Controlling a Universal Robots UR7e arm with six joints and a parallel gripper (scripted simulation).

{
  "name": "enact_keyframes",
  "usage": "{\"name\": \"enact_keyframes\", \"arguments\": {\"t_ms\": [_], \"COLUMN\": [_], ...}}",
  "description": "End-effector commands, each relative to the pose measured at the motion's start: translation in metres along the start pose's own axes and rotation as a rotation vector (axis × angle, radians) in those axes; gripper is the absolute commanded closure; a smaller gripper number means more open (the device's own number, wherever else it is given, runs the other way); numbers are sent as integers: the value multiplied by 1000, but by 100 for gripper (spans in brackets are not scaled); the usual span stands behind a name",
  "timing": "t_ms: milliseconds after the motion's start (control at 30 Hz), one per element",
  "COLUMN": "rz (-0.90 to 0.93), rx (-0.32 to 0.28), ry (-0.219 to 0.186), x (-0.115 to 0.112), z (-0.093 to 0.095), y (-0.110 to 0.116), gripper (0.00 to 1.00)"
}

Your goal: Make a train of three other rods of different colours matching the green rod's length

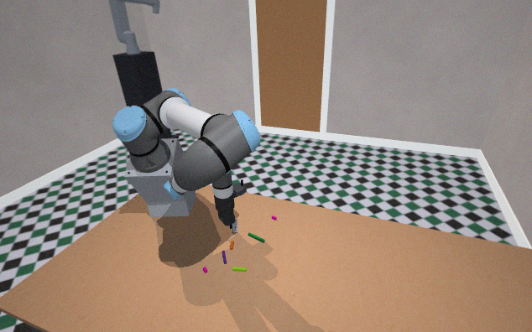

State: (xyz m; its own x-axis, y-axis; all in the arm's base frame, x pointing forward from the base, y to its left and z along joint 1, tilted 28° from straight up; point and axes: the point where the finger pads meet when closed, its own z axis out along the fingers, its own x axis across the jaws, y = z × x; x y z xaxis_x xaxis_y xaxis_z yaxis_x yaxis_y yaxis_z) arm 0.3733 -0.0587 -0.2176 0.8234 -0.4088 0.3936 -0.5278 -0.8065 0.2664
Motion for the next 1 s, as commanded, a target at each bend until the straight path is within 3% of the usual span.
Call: {"name": "enact_keyframes", "arguments": {"t_ms": [0,400,967], "rz": [0,0,0], "rx": [0,0,0], "ry": [1,1,1], "x": [0,0,0], "z": [2,14,15], "y": [0,0,0], "gripper": [46,46,46]}}
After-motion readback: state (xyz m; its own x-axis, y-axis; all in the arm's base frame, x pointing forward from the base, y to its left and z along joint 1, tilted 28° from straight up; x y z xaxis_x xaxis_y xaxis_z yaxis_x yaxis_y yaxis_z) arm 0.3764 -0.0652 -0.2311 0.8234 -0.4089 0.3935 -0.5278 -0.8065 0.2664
